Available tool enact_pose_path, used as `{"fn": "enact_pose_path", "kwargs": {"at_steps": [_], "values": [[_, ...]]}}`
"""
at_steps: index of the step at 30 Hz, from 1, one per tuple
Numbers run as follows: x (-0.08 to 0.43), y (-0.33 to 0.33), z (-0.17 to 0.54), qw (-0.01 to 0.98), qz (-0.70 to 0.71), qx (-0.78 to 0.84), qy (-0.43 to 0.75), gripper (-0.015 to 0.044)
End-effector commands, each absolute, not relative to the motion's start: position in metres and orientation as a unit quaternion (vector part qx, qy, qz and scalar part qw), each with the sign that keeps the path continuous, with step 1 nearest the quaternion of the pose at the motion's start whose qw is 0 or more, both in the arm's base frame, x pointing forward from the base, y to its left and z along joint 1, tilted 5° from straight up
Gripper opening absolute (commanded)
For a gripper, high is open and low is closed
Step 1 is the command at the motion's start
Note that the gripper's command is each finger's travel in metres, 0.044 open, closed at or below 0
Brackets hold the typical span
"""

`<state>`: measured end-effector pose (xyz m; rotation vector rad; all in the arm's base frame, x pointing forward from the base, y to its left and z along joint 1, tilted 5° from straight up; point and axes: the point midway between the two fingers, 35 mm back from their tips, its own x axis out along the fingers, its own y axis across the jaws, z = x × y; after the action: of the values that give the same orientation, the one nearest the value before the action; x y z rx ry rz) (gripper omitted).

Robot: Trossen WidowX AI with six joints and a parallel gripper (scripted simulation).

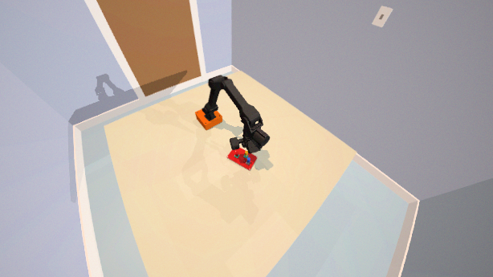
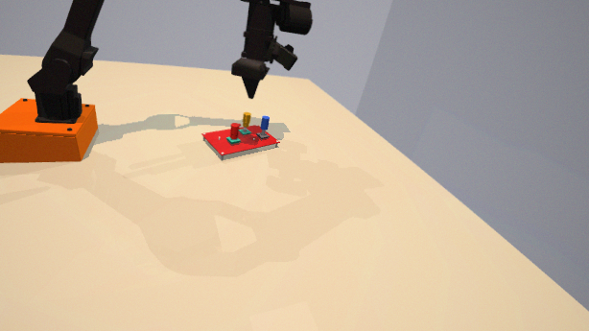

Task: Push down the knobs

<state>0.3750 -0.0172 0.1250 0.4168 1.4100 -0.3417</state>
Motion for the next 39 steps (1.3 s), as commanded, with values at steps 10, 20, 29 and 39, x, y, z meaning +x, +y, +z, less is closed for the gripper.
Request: {"fn": "enact_pose_path", "kwargs": {"at_steps": [10,20,29,39], "values": [[0.374,-0.017,0.109,0.722,-0.161,0.19,0.646,0.0],[0.376,-0.017,0.093,0.722,-0.161,0.19,0.646,0.0],[0.376,-0.017,0.091,0.722,-0.161,0.19,0.646,0.0],[0.376,-0.017,0.09,0.722,-0.161,0.19,0.646,0.0]]}}
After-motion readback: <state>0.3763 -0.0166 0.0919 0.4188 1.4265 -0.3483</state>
